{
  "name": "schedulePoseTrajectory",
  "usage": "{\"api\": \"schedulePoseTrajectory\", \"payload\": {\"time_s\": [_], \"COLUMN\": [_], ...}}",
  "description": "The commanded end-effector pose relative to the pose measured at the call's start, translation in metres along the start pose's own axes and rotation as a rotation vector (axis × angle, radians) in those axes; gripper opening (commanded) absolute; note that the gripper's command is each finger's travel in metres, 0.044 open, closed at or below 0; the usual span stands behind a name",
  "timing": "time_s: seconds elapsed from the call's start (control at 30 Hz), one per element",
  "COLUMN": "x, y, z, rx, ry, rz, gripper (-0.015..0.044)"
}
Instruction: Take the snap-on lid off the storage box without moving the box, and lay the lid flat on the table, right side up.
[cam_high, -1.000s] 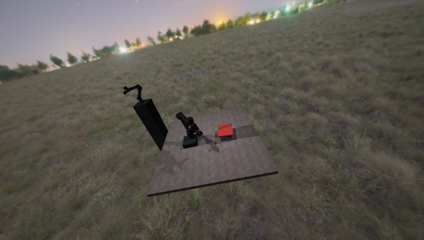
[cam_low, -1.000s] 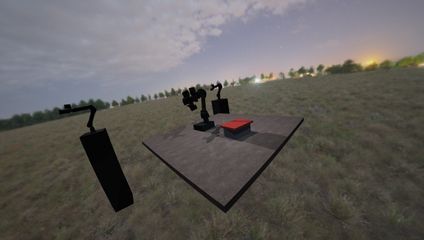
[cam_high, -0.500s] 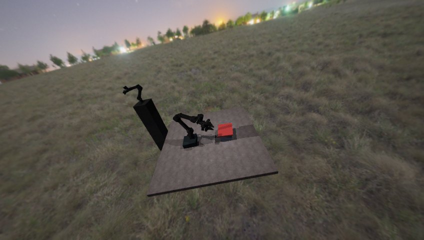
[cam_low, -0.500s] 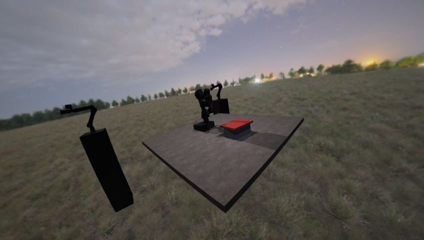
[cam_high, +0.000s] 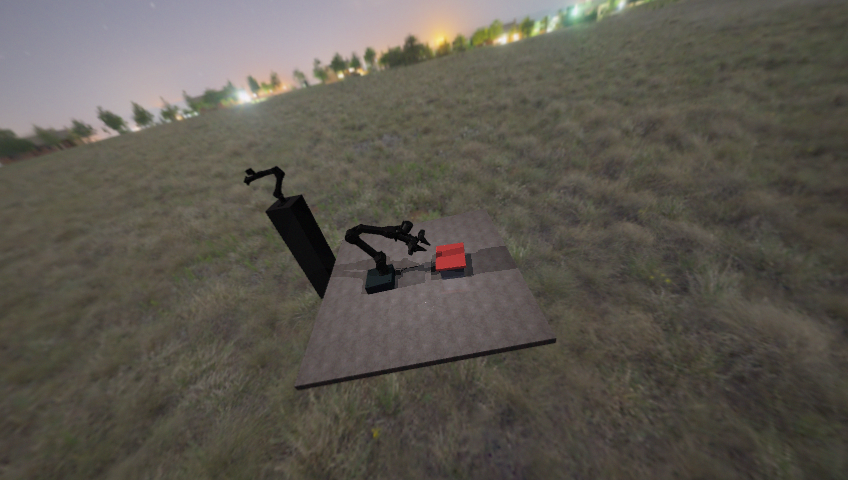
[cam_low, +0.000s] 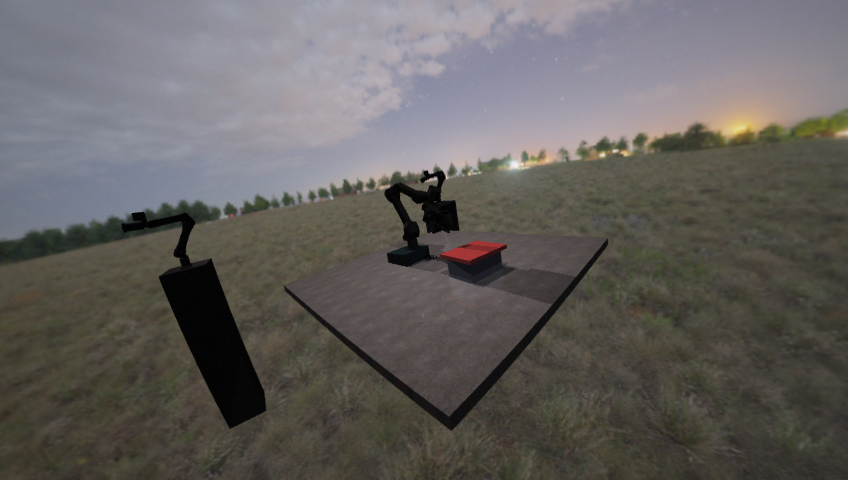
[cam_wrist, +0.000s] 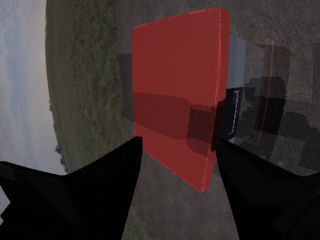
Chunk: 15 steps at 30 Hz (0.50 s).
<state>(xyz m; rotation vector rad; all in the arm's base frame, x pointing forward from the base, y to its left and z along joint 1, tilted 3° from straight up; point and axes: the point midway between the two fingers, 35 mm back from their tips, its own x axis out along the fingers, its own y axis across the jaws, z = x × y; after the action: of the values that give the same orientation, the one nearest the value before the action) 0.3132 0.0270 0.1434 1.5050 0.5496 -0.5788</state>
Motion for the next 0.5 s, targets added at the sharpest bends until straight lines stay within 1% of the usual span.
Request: {"api": "schedulePoseTrajectory", "payload": {"time_s": [0.0,0.17,0.3,0.47], "x": [0.000,0.002,0.028,0.032], "y": [-0.004,-0.006,-0.037,-0.043], "z": [-0.006,-0.006,-0.006,-0.005], "rx": [-0.023,-0.023,-0.023,-0.023], "ry": [0.015,0.015,0.015,0.015], "rz": [-0.014,-0.014,-0.015,-0.015], "gripper": [0.0235,0.0235,0.0235,0.0235]}}
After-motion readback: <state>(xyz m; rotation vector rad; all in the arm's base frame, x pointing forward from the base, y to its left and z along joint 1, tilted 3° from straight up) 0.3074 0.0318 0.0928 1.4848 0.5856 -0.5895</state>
